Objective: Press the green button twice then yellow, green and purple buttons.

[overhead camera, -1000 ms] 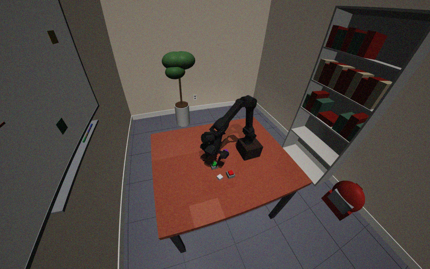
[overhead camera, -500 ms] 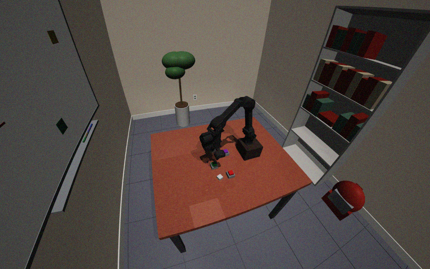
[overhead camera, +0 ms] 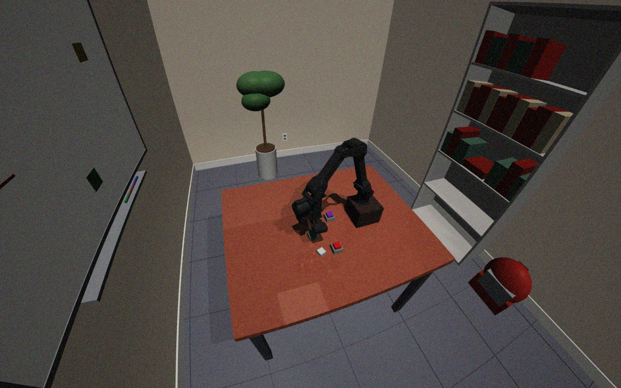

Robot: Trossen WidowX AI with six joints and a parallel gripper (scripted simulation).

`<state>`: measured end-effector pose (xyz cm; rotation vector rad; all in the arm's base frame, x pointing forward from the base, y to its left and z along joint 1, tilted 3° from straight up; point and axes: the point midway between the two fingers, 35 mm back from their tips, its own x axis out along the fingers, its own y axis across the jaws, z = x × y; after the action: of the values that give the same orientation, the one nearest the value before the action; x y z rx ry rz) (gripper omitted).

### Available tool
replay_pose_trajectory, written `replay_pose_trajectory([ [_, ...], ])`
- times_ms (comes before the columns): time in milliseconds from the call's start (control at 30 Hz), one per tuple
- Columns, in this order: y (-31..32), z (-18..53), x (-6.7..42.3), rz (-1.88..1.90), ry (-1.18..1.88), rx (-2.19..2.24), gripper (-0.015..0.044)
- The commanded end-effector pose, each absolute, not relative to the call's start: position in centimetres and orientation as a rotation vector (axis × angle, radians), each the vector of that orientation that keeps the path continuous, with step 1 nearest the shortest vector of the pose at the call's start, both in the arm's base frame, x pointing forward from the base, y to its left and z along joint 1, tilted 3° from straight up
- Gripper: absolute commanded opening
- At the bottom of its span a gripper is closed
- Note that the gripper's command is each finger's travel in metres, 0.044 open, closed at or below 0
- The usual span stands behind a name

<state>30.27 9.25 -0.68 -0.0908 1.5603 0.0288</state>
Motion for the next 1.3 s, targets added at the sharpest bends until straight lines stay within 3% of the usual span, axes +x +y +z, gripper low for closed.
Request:
replay_pose_trajectory([
  [0,9.2,-0.8,30.4,0.023,1.552,-0.089,0.0032],
  [1267,9.0,-4.2,30.4,0.023,1.552,-0.089,0.0020],
])
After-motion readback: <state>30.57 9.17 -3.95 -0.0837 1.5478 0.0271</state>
